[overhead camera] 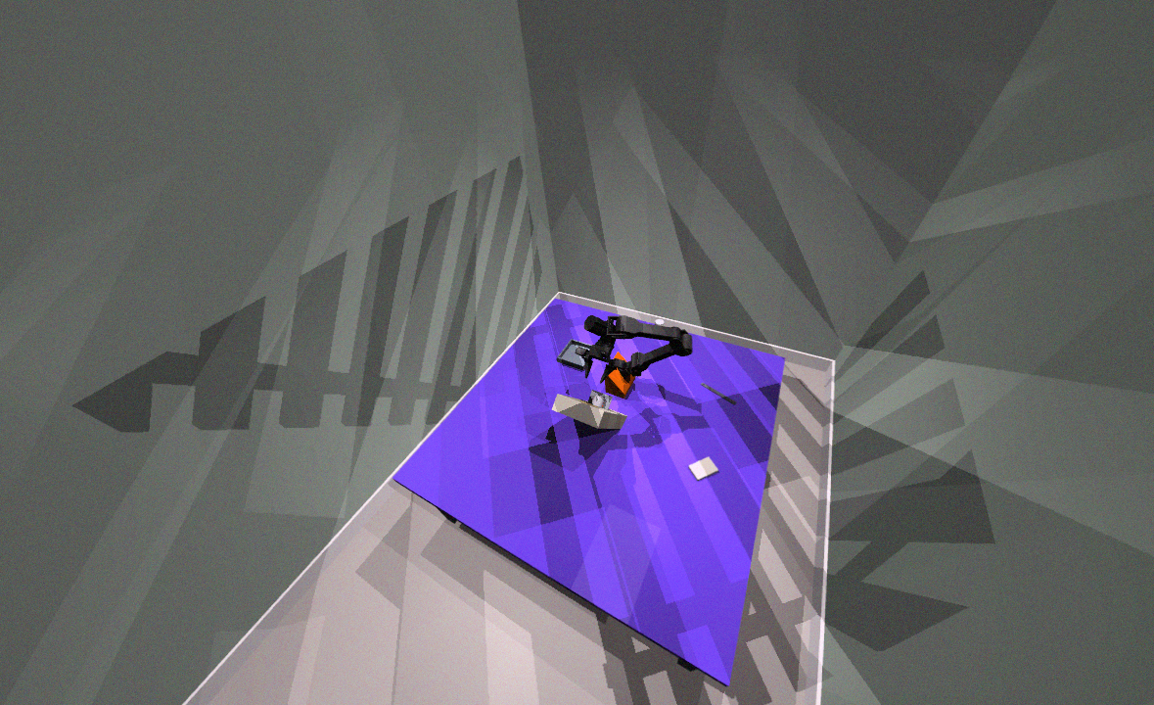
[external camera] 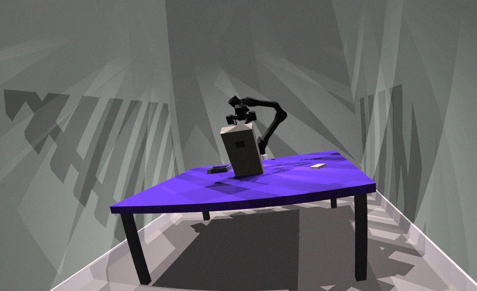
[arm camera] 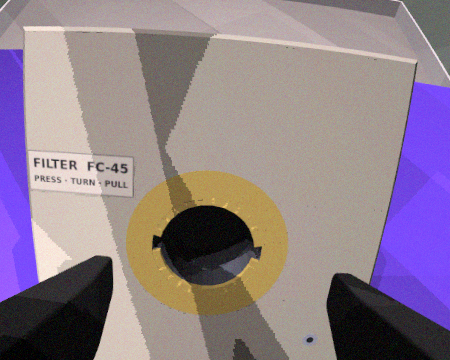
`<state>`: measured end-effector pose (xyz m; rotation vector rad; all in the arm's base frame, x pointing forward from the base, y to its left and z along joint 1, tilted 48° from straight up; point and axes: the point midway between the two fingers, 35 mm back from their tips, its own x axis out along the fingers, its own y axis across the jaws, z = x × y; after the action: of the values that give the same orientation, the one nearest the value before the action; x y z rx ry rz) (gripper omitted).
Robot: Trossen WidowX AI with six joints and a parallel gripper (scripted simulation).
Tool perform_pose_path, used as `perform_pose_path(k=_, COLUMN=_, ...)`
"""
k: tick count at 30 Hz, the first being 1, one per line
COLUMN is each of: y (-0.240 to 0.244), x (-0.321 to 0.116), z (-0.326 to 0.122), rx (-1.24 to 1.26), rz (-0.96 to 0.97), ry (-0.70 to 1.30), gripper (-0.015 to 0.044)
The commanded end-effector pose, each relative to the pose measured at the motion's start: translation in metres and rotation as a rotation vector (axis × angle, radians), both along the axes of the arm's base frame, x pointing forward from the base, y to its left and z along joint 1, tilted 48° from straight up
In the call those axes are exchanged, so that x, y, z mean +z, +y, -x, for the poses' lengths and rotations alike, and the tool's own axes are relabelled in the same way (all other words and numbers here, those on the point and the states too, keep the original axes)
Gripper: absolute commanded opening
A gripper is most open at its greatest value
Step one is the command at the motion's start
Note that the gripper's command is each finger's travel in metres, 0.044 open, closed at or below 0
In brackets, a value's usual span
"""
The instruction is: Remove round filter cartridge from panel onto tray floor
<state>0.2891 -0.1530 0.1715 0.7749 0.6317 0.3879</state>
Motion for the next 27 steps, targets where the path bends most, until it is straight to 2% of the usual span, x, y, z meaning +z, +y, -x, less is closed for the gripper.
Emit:
perform_pose_path(k=1, y=-0.02, x=0.02, z=-0.001, rx=-0.001, rz=0.013, ry=-0.017, gripper=0.0355)
perform_pose_path(k=3, y=-0.024, x=0.024, z=-0.001, rx=-0.001, rz=0.014, ry=-0.018, gripper=0.0407)
perform_pose_path(k=7, y=0.003, x=-0.006, z=0.01, rx=0.082, rz=0.028, ry=0.078, gripper=0.0305)
perform_pose_path(k=13, y=0.063, x=-0.06, z=0.049, rx=0.317, rz=0.049, ry=0.27, gripper=0.0305)
perform_pose_path(k=27, y=0.076, x=-0.072, z=0.043, rx=0.324, rz=0.052, ry=0.277, gripper=0.0305)
